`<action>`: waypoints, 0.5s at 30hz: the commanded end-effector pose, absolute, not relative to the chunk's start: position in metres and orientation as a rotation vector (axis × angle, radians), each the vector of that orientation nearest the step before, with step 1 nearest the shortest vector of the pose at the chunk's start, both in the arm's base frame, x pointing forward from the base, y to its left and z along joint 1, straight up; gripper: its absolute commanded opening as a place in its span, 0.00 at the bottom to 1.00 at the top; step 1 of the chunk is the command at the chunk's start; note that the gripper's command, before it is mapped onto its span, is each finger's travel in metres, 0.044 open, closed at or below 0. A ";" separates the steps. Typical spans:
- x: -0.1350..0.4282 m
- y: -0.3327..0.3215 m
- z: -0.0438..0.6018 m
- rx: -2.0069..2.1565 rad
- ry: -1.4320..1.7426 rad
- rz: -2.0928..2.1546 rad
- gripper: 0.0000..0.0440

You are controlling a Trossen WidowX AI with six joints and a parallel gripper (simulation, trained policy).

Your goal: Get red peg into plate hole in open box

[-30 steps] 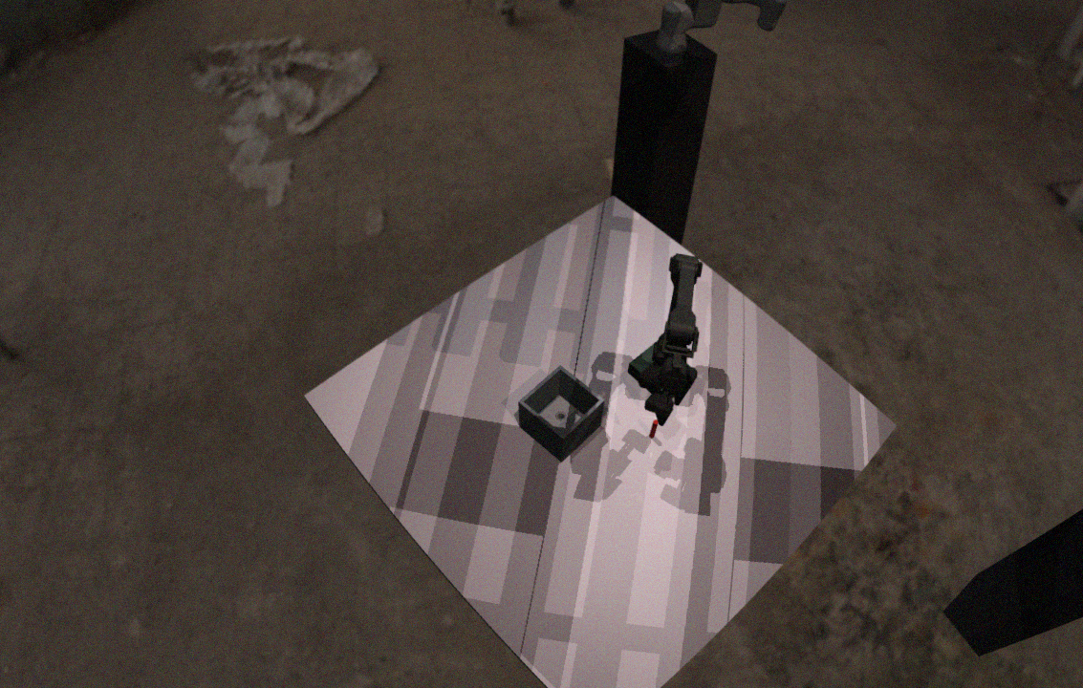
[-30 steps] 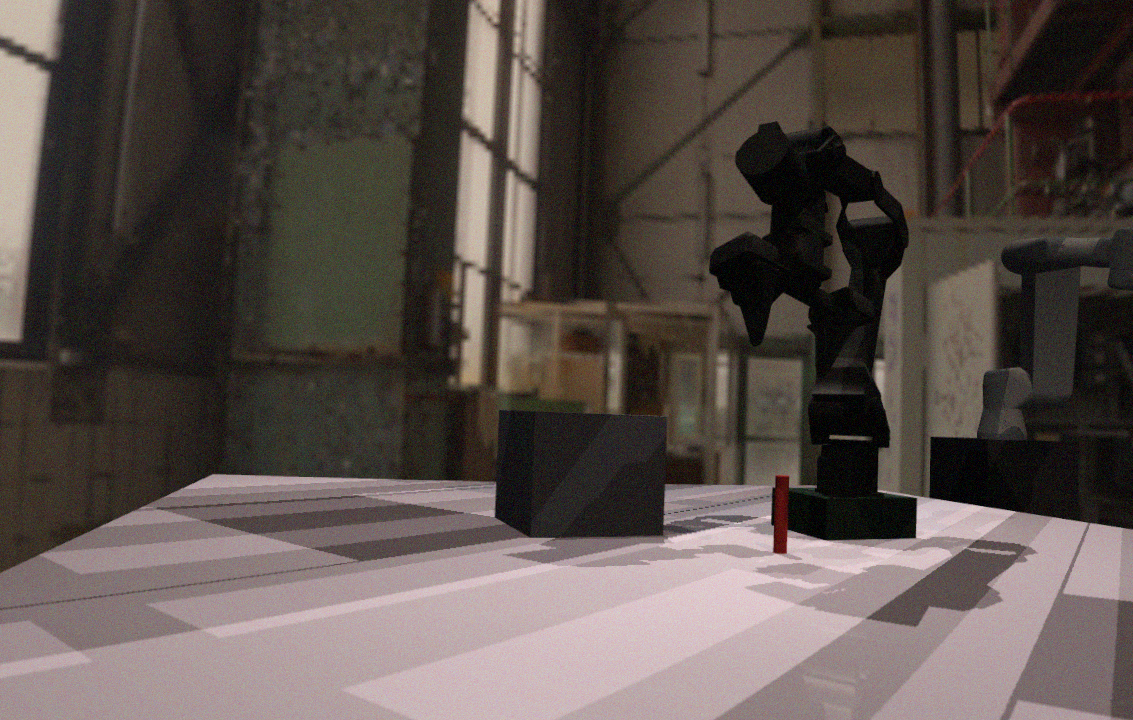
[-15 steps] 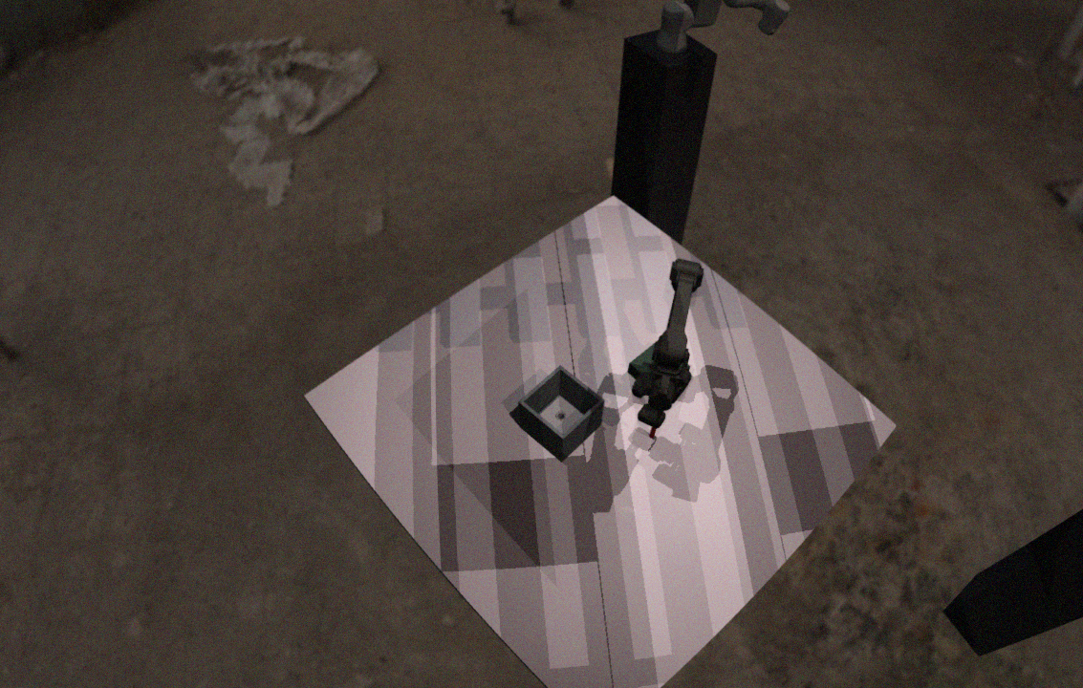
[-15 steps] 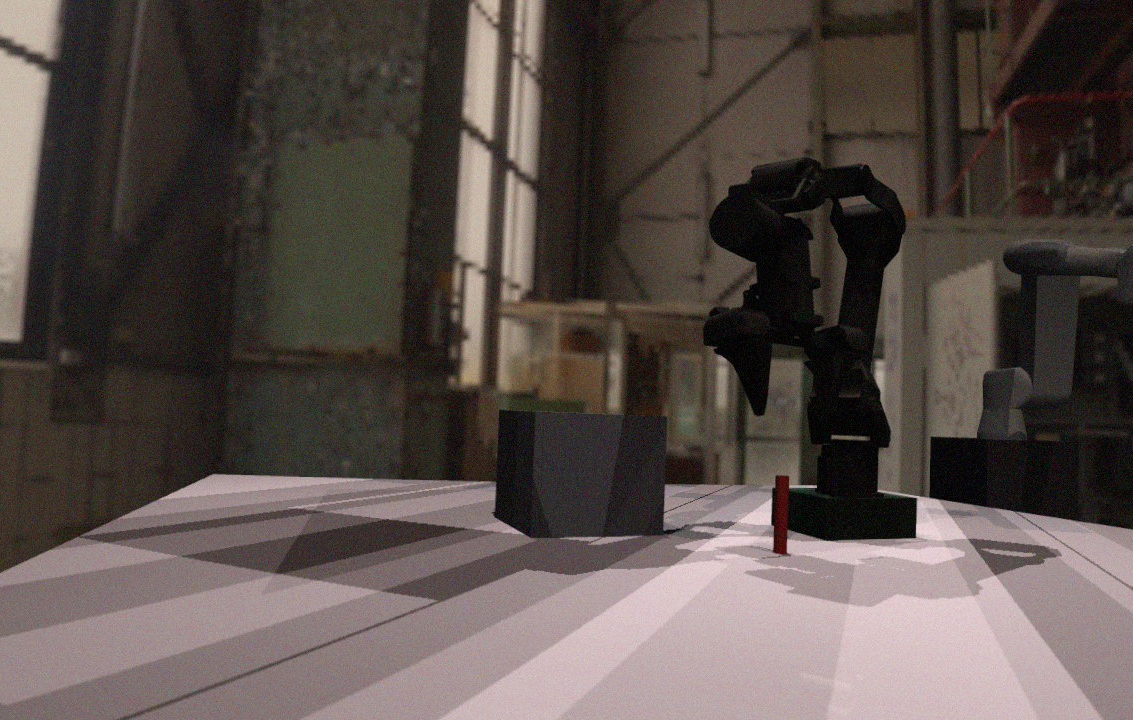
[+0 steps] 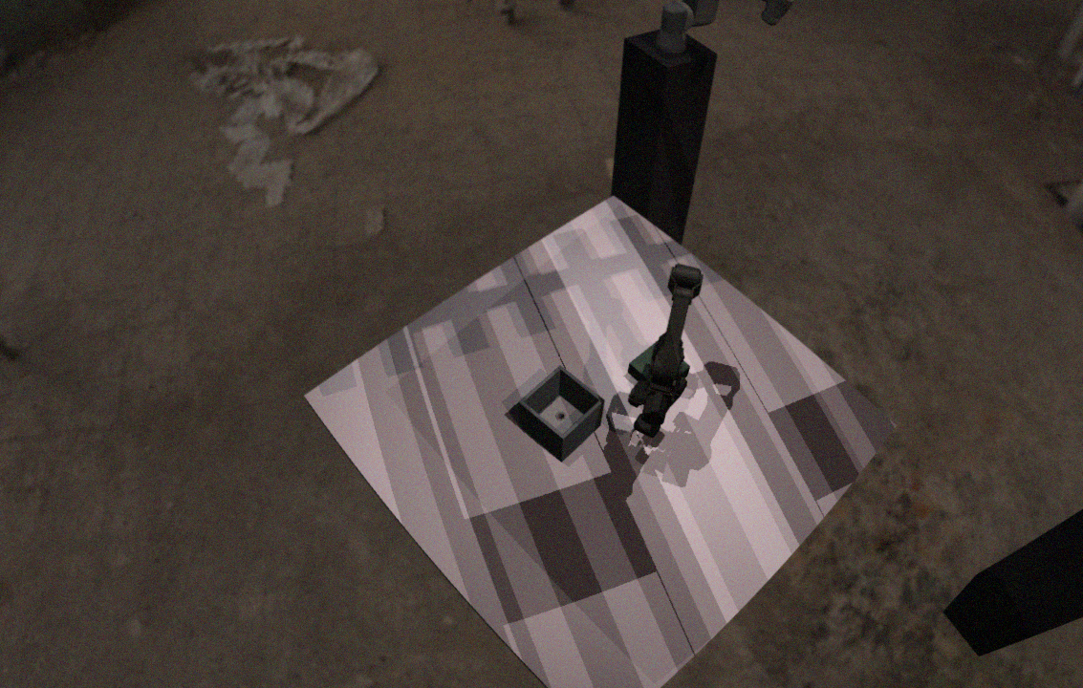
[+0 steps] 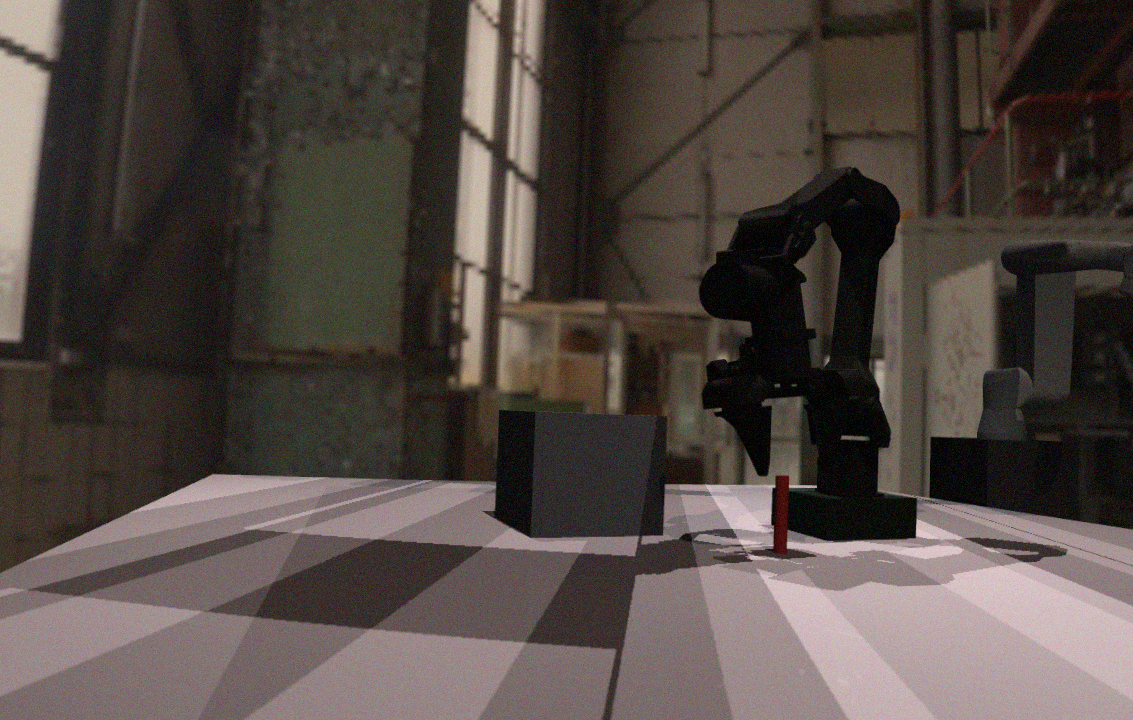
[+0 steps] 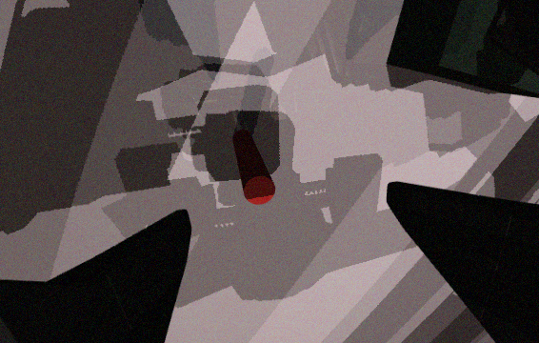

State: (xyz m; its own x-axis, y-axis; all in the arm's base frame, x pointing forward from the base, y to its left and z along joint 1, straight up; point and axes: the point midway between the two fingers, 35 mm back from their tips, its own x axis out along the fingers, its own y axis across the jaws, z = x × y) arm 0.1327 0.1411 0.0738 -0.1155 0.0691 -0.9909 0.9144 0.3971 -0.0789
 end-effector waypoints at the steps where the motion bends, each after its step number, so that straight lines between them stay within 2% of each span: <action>1: 0.132 0.137 0.061 0.904 1.508 -0.949 1.00; 9: 0.133 0.132 0.036 0.914 1.484 -0.983 0.95; 11: 0.134 0.133 0.031 0.919 1.482 -0.983 0.87; 15: 0.137 0.135 0.023 0.922 1.484 -0.977 0.64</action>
State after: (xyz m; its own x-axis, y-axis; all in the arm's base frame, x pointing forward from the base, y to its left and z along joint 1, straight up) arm 0.1368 0.1363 0.0288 -0.1133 0.0469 -0.9924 0.9269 0.3646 -0.0886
